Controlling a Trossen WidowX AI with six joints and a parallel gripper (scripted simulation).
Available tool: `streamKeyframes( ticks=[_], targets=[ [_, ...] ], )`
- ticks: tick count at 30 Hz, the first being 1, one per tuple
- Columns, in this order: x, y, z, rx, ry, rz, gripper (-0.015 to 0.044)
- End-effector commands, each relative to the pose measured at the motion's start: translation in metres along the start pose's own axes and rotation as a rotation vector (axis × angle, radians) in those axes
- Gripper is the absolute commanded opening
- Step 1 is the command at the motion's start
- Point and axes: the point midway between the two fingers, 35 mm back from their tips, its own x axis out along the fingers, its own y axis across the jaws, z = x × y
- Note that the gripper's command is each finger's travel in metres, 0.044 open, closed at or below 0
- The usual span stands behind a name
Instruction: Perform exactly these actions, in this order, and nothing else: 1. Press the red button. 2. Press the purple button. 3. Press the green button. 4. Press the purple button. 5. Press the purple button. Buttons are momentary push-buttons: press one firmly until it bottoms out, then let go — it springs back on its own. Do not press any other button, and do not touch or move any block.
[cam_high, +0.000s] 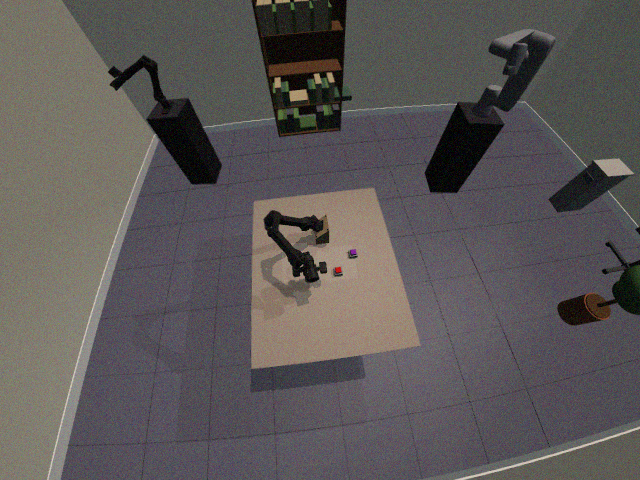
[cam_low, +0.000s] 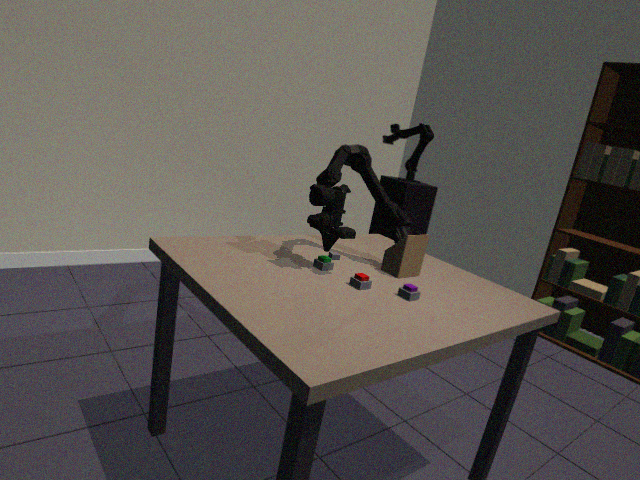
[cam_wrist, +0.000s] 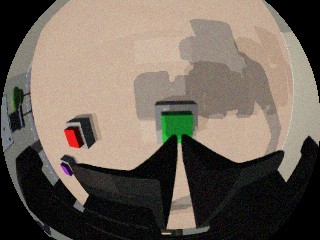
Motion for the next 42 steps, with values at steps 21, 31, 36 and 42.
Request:
streamKeyframes(
  ticks=[21,31,36,42],
  targets=[
    [-0.08,0.124,-0.014,-0.047,-0.043,0.059,0.002],
    [-0.076,0.262,-0.102,-0.01,0.0,0.037,0.002],
    [-0.071,0.278,-0.121,0.002,0.004,0.019,0.002],
    [-0.039,0.28,-0.12,0.003,0.003,0.019,0.002]
  ],
)
